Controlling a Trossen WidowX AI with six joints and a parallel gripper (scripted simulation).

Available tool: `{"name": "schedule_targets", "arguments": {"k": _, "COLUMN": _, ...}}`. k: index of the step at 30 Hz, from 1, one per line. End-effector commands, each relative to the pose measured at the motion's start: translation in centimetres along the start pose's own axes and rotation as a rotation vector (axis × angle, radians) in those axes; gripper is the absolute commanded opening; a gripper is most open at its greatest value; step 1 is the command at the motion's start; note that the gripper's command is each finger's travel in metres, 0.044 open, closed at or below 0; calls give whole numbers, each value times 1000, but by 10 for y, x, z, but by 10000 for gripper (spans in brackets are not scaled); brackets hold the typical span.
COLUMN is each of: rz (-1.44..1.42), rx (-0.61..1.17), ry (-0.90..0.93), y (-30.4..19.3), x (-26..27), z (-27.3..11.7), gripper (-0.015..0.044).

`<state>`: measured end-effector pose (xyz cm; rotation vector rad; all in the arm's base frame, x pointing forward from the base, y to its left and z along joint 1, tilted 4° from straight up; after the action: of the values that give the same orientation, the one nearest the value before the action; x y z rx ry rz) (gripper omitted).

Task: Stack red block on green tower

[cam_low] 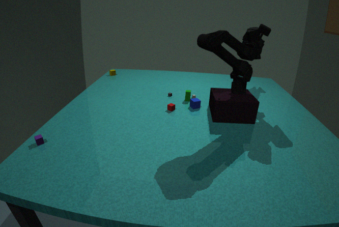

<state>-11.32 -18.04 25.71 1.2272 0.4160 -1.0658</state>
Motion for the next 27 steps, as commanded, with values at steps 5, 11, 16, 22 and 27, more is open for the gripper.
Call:
{"name": "schedule_targets", "arguments": {"k": 5, "rz": 116, "rx": -10, "ry": 69, "y": 5, "x": 11, "z": 11, "gripper": 440}}
{"name": "schedule_targets", "arguments": {"k": 11, "rz": 301, "rx": -16, "ry": 199, "y": 17, "x": 34, "z": 28, "gripper": 440}}
{"name": "schedule_targets", "arguments": {"k": 16, "rz": 442, "rx": -8, "ry": 315, "y": 29, "x": 56, "z": 38, "gripper": 440}}
{"name": "schedule_targets", "arguments": {"k": 22, "rz": 584, "rx": 17, "ry": 459, "y": 48, "x": 84, "z": 47, "gripper": 440}}
{"name": "schedule_targets", "arguments": {"k": 27, "rz": 674, "rx": 51, "ry": 581, "y": 65, "x": 108, "z": 50, "gripper": 440}}
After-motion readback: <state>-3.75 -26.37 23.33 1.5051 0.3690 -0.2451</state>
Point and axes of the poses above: the point midway between the two fingers, 35 mm back from their tips, its own z axis out along the fingers, its own x axis across the jaws, y = z × x, the point moved 2 cm from there along -z, back along the fingers, and after that the axes turned 12 degrees about z, right-handed, at the moved point
